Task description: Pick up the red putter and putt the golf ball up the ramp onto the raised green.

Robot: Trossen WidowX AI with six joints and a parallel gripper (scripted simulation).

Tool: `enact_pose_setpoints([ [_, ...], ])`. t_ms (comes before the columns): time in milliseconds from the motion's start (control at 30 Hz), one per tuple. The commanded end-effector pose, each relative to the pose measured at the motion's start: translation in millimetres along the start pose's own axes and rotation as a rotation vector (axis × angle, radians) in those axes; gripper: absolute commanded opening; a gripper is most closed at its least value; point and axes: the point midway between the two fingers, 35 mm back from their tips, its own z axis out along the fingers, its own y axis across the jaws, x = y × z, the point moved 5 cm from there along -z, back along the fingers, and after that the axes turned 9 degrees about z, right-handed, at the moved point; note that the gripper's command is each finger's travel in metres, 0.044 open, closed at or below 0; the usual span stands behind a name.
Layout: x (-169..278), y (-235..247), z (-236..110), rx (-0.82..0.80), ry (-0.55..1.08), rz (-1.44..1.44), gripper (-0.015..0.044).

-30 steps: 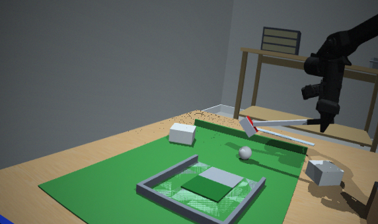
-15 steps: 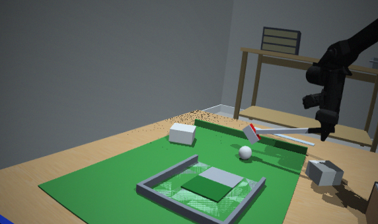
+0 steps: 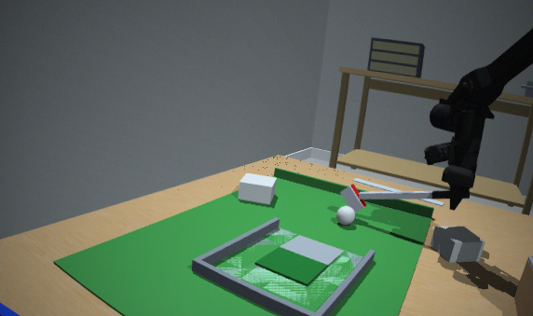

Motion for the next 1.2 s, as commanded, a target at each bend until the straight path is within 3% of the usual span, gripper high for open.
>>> enact_pose_setpoints([
  [0, -0.9, -0.7, 5.3, 0.005, -0.006, -0.001, 0.0],
  [567, -0.2, -1.0, 12.4, 0.001, -0.001, 0.002, 0.0],
  [867, -5.5, -30.2, 15.2, 0.007, -0.006, -0.001, 0.0],
  [1167, -4.5, -19.0, 15.7, 0.001, -0.001, 0.006, 0.0],
])
